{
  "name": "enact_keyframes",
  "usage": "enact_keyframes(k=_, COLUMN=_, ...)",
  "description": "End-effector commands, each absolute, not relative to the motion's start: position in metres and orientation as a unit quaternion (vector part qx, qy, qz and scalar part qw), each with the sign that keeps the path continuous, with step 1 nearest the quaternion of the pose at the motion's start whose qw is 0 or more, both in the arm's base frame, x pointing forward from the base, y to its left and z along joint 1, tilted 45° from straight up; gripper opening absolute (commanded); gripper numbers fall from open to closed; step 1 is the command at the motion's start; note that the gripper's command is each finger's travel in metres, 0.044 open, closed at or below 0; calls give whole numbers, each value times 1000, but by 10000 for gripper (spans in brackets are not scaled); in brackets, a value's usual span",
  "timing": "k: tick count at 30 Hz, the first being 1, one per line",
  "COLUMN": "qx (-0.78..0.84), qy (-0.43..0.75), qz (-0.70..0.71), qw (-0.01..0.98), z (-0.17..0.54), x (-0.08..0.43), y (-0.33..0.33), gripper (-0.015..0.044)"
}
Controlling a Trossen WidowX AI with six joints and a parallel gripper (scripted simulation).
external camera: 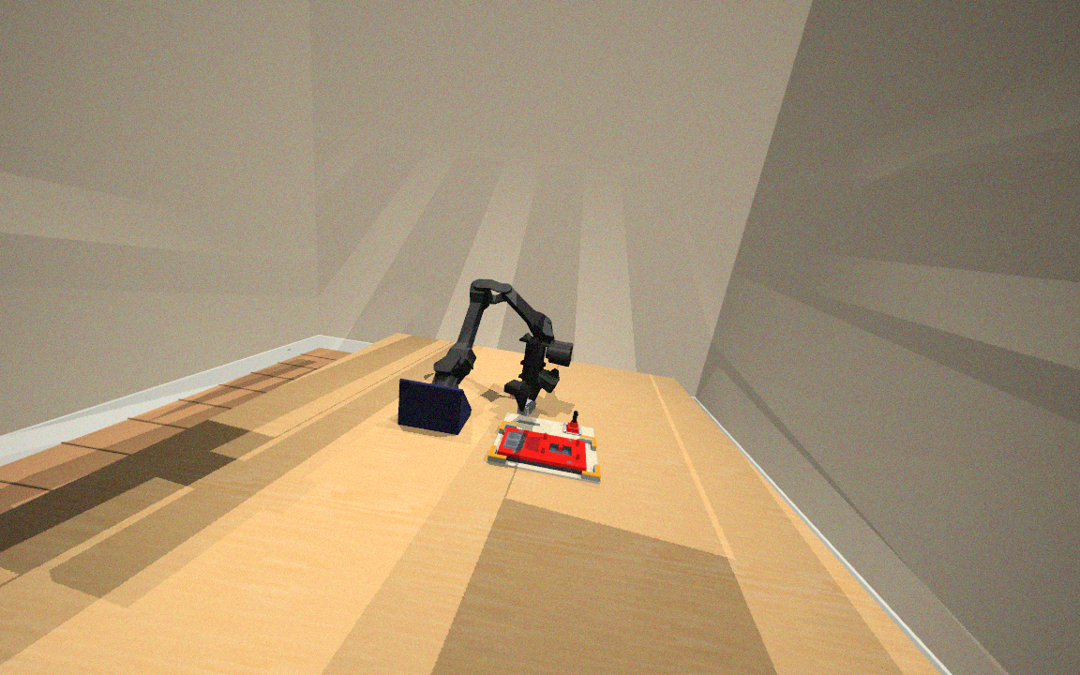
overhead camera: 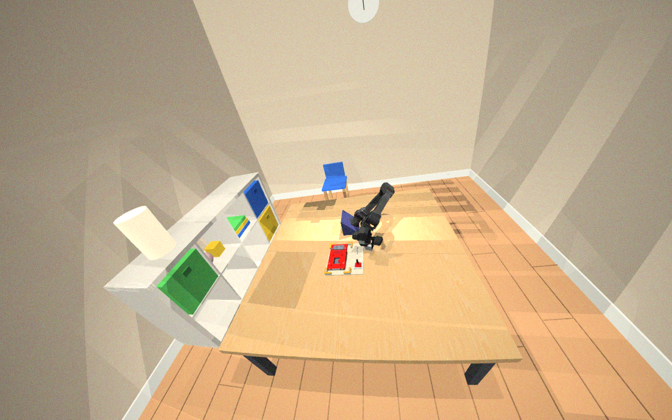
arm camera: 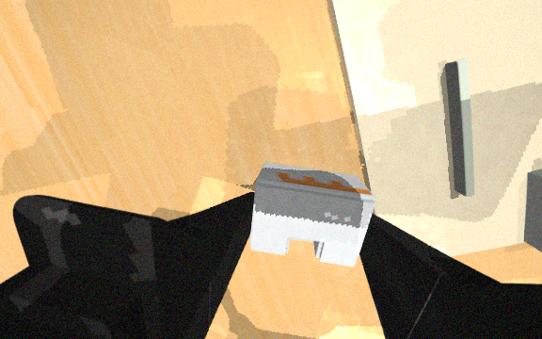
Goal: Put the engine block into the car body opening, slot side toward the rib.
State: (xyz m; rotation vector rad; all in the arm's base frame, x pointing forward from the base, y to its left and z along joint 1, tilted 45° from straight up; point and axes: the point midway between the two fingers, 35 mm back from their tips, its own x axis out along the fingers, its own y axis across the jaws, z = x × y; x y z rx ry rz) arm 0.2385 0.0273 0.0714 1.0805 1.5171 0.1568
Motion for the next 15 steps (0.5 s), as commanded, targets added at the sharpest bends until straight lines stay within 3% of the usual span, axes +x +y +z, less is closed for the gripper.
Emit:
enact_keyframes(k=1, qx=467, qy=652, qz=68, qw=593, z=71, x=239, y=28, gripper=190)
enact_keyframes(k=3, qx=467, qy=652, qz=68, qw=593, z=71, x=239, y=28, gripper=177)
enact_keyframes(k=10, qx=462, qy=648, qz=48, qw=604, z=72, x=242, y=15, gripper=0)
enact_keyframes(k=15, qx=461, qy=648, qz=45, qw=605, z=77, x=243, y=7, gripper=0)
